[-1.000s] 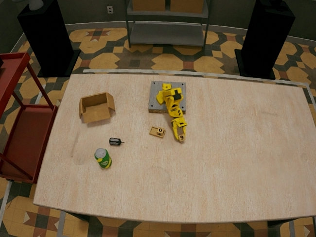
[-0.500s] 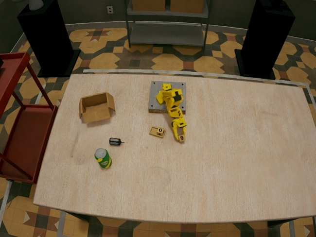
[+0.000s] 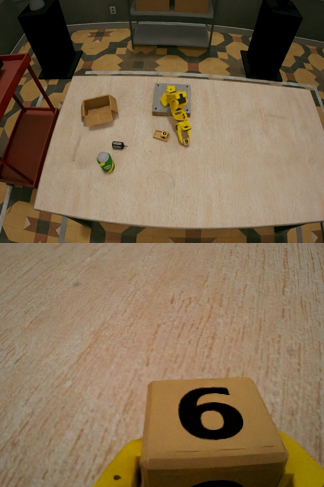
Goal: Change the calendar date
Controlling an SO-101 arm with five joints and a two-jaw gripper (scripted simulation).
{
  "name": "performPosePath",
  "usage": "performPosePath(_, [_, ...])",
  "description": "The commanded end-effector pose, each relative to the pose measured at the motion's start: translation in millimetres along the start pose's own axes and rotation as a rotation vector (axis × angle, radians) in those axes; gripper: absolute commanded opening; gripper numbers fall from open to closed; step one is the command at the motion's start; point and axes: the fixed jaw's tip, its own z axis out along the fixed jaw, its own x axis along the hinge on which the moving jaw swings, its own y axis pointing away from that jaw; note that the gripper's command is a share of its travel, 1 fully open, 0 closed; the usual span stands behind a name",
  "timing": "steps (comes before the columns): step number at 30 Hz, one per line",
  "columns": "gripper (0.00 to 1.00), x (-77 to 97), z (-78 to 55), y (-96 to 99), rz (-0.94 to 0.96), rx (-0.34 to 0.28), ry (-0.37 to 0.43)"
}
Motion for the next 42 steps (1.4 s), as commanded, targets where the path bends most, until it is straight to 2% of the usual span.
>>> performPosePath(1, [0.19, -1.2, 0.5, -1.4, 0.0, 0.006, -0.012])
performPosePath(21, [0.34, -1.2, 0.5, -1.4, 0.0, 0.006, -0.012])
performPosePath(33, [0.36, -1.3, 0.1, -1.4, 0.01, 0.005, -0.011])
performPosePath(37, [0.36, -2.0, -3.2, -0.9, 0.102, 0.003, -0.006])
performPosePath(42, [0.36, -4.0, -12.9, 0.1, 0.361, 0.0, 0.01])
